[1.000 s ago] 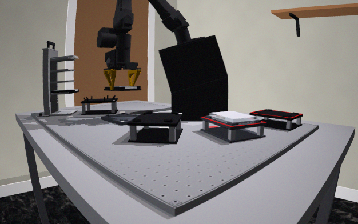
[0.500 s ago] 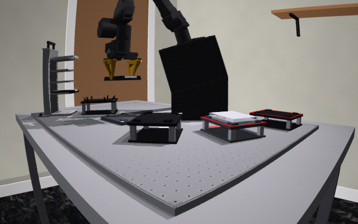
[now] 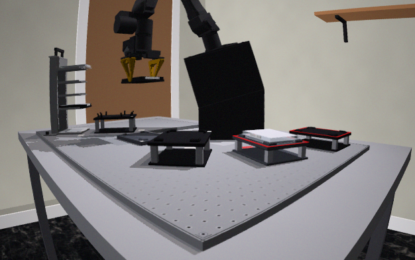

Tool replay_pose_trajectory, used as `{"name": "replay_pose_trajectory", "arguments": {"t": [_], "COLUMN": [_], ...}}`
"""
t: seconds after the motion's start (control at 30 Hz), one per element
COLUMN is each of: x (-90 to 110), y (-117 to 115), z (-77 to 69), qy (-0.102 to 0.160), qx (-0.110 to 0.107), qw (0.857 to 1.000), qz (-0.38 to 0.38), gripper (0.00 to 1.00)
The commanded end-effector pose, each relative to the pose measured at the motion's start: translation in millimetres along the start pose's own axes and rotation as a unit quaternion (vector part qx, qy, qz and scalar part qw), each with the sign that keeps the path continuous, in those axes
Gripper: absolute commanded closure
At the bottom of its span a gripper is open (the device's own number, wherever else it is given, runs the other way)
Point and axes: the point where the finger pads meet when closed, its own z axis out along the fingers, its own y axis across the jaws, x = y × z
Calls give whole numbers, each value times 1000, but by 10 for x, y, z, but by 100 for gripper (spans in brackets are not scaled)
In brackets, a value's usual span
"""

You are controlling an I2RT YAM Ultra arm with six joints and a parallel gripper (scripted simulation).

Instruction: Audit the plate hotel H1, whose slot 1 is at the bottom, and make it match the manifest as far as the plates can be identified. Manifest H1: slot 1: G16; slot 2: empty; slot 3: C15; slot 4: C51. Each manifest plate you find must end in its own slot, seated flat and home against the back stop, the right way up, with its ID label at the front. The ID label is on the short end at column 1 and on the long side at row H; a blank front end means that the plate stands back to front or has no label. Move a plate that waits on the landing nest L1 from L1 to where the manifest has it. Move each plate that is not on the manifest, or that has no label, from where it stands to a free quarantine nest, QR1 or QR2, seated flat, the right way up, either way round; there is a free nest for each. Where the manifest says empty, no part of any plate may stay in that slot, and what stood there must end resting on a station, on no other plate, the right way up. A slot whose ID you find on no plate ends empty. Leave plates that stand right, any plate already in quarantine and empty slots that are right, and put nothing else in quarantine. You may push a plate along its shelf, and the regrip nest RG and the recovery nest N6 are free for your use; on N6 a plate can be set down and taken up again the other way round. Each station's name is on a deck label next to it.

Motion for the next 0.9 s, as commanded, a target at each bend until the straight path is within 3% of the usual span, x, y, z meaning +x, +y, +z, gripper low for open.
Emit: {"name": "replay_pose_trajectory", "arguments": {"t": [0.0,0.07,0.57,0.77,0.87], "x": [-13,-13,-9,-8,-106], "y": [-23,-23,-15,-14,9], "z": [-115,-115,-516,-574,-575], "qy": [-5,-5,-5,-5,-5], "qx": [7,7,7,7,7], "qw": [1000,1000,1000,1000,1000], "qz": [-1,-1,-1,-1,-26], "gripper": [14,14,14,14,14]}}
